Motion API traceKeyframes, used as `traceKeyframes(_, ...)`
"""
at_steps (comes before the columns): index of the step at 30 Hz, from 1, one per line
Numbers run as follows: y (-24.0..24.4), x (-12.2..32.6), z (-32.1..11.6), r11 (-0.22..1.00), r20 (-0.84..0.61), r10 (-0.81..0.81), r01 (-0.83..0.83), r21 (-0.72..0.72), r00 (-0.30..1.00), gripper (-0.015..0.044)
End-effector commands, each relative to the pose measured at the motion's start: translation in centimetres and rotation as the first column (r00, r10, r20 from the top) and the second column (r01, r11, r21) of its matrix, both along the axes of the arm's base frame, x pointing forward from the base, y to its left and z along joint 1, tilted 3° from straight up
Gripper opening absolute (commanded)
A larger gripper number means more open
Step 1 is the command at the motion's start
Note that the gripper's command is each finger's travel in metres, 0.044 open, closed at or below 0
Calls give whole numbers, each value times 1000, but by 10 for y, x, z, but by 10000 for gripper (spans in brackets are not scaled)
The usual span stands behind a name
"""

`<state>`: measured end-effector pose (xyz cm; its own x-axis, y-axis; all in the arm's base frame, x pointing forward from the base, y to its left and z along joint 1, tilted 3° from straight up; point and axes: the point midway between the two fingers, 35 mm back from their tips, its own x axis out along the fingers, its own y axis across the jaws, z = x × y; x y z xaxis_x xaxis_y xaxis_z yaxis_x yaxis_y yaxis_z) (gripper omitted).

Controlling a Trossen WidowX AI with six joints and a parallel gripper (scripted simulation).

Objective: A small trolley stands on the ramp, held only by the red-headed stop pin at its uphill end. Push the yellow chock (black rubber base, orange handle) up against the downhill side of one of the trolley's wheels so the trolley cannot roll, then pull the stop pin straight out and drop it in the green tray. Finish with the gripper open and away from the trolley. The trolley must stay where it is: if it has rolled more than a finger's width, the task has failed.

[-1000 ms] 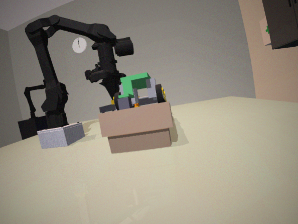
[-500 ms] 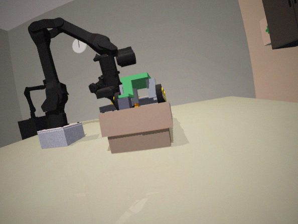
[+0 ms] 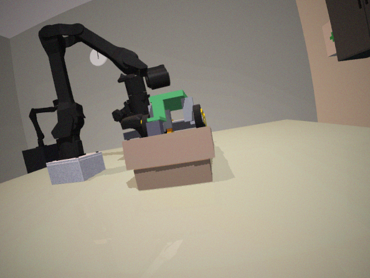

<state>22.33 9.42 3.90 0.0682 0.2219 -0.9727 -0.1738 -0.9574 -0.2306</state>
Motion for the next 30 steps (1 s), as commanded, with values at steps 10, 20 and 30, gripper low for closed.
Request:
traceKeyframes(10, -8, -1, -3, 1000, -2, 5, -5, 1, 1000, 190)
traceKeyframes(20, -13, -1, -5, 1000, -2, 5, -5, 0, 1000, 190)
traceKeyframes(30, -19, -1, -8, 1000, -2, 5, -5, 0, 1000, 190)
